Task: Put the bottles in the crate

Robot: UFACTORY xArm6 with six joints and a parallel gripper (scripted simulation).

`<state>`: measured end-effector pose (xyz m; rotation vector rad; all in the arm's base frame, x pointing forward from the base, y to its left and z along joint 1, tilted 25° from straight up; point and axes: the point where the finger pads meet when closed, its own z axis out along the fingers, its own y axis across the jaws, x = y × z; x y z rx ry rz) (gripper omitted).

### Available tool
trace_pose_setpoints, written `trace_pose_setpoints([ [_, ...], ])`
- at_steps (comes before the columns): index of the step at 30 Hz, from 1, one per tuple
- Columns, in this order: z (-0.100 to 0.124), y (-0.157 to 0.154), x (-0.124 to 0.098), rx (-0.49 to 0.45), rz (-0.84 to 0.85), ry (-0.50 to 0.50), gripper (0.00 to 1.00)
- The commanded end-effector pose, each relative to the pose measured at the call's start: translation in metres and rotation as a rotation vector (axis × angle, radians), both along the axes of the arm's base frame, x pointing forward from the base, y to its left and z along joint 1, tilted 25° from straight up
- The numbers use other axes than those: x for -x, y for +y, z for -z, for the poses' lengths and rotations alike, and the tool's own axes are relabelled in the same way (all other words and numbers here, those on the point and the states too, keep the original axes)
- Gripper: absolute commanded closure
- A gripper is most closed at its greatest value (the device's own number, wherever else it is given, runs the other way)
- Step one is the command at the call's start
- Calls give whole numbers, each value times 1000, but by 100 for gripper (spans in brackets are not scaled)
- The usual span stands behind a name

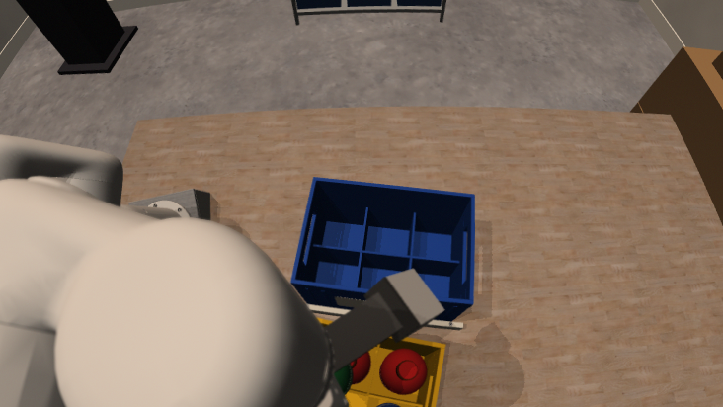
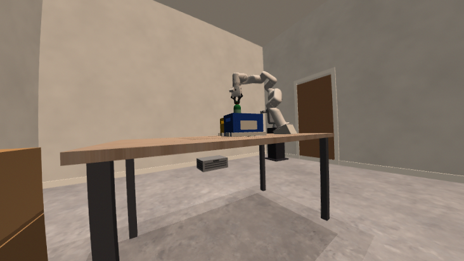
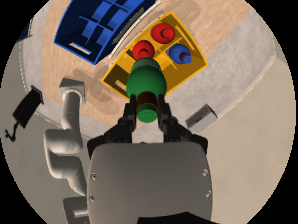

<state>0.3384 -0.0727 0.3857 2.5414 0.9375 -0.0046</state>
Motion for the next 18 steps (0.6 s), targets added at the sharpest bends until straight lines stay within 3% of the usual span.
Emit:
trace_pose_setpoints([
  [1,2,7,1,0,0,-5,100],
  [18,14,34,5,0,0,-4,100],
])
